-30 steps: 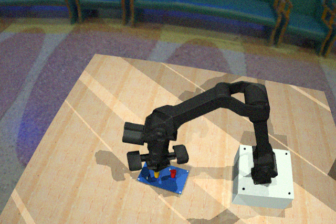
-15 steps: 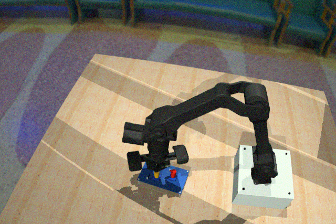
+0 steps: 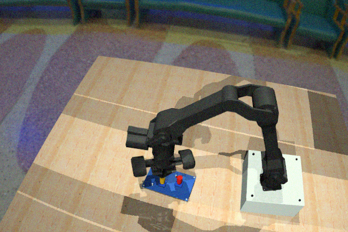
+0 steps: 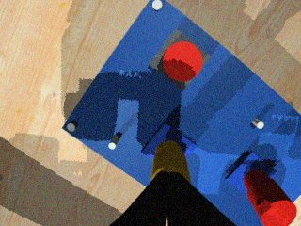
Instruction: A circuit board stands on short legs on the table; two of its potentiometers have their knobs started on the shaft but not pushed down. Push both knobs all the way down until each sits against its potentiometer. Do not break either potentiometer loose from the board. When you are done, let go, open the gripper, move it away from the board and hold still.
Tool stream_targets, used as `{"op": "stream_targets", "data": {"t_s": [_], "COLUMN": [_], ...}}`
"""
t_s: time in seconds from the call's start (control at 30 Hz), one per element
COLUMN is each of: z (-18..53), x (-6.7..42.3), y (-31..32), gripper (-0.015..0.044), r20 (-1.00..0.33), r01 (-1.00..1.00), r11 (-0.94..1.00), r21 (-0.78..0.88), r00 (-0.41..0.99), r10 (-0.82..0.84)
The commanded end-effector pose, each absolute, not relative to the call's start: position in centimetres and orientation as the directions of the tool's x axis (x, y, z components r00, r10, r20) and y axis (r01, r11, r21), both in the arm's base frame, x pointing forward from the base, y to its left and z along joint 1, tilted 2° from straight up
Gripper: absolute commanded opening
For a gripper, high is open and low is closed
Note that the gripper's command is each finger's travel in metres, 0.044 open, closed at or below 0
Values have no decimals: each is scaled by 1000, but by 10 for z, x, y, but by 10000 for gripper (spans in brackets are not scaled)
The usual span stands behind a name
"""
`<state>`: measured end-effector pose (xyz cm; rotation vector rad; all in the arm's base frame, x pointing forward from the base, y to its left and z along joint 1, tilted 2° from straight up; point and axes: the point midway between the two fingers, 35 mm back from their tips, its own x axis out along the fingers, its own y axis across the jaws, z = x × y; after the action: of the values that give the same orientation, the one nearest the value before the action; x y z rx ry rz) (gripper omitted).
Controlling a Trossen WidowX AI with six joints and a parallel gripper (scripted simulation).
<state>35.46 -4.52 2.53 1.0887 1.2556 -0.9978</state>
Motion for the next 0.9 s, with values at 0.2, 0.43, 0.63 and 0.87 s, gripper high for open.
{"op": "stream_targets", "data": {"t_s": [0.2, 0.43, 0.63, 0.87], "z": [34, 45, 39, 46], "x": [355, 354, 351, 333], "y": [-45, -45, -45, -45], "gripper": [0, 0, 105, 289], "r20": [-998, -998, -999, -999], "r01": [977, 977, 976, 977], "r11": [206, 206, 210, 209], "r21": [62, 62, 50, 50], "r00": [59, 59, 48, 48], "r10": [21, 21, 17, 18]}}
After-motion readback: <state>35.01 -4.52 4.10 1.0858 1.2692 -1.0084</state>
